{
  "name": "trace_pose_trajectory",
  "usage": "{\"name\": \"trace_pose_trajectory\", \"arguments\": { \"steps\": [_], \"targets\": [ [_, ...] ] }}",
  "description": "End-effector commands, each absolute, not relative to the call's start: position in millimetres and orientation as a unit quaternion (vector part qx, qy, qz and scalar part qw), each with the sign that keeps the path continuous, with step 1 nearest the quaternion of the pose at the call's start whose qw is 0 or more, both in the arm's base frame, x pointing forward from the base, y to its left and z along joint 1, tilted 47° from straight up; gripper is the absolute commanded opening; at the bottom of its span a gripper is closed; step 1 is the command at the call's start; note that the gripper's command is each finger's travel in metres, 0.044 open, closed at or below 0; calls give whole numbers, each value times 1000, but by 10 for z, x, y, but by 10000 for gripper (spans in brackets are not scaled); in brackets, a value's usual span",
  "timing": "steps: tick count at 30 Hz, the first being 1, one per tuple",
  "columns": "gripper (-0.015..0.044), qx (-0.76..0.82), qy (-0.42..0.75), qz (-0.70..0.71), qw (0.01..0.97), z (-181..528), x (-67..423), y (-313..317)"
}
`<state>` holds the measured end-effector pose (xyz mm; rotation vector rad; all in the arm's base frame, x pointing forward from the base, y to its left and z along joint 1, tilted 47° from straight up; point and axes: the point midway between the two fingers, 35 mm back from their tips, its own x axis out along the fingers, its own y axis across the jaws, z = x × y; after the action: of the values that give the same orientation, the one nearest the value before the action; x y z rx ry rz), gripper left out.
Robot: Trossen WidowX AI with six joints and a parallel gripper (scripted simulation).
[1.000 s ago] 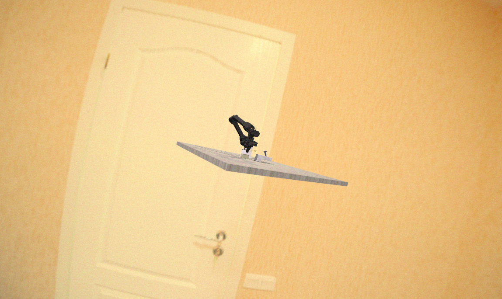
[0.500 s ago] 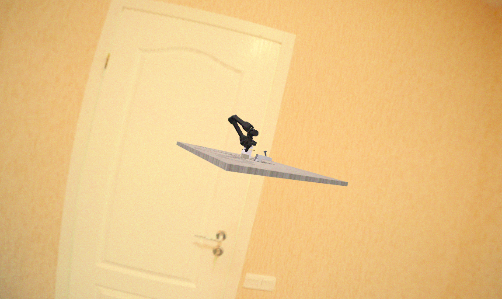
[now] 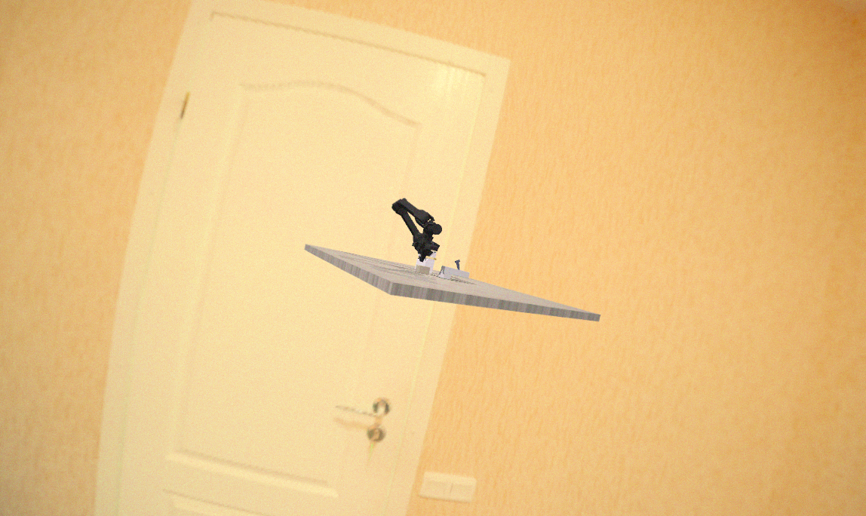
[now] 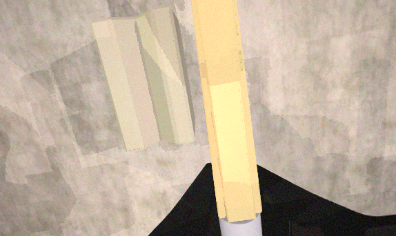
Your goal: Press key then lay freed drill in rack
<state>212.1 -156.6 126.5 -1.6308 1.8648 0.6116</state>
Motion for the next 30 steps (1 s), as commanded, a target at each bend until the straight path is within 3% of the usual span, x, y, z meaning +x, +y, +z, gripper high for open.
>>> {"name": "trace_pose_trajectory", "arguments": {
  "steps": [1,30],
  "targets": [
    [0,-611,700,231,288,1265,2046,-1575],
    [0,-612,700,230,288,1159,1762,-1752]
  ]
}}
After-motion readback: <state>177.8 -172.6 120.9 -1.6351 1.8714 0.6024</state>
